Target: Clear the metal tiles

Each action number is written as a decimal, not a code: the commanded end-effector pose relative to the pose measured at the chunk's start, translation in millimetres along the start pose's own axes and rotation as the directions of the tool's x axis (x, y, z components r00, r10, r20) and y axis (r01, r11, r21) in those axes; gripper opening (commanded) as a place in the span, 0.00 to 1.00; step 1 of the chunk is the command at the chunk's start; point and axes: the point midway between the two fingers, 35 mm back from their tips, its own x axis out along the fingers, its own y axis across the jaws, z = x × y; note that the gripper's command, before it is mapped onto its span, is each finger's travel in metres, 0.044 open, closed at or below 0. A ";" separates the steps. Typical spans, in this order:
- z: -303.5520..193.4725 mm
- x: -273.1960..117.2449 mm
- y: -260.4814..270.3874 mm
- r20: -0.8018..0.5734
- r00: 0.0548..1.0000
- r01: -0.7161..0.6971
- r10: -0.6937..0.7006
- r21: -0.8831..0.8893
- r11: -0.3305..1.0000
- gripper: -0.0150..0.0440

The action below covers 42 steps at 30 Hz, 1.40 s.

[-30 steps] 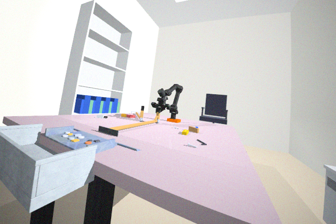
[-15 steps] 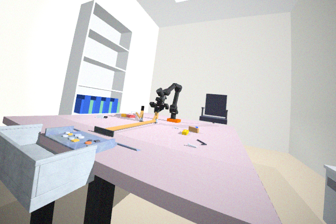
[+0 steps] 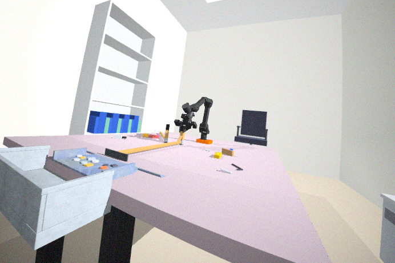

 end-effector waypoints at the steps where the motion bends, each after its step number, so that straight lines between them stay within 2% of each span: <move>1: 8.1 3.2 -1.3 0.011 1.000 0.007 -0.007 0.007 1.000 0.25; 42: 56.5 44.2 -3.3 0.017 1.000 0.012 -0.012 0.012 1.000 0.25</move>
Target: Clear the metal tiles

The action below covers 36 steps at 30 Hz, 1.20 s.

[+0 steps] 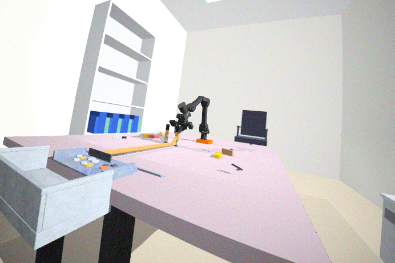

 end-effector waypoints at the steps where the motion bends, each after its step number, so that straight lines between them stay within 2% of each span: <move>1: 7.7 3.4 -1.5 0.007 1.000 0.005 -0.005 0.003 1.000 0.25; 36: 51.0 29.0 -2.2 0.011 1.000 0.005 -0.005 0.003 1.000 0.25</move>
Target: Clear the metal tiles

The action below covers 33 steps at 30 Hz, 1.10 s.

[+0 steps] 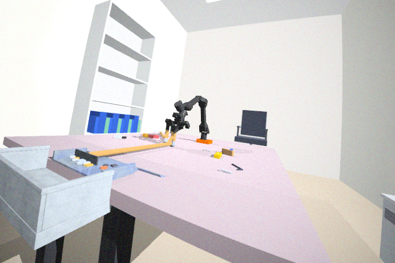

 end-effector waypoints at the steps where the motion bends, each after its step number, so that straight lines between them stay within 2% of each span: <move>1: 7.9 2.0 -0.6 0.009 1.000 0.006 -0.006 0.005 1.000 0.25; 33: 43.4 30.1 0.2 0.013 1.000 0.006 -0.006 0.005 1.000 0.25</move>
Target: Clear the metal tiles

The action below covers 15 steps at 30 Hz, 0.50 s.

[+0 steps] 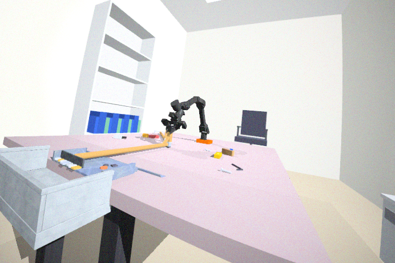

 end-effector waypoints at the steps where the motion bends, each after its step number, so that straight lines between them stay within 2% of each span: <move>1: 6.7 2.4 -0.3 0.008 1.000 0.006 -0.006 0.005 1.000 0.25; 15: 11.1 10.2 0.6 0.002 1.000 0.000 0.000 0.000 1.000 0.25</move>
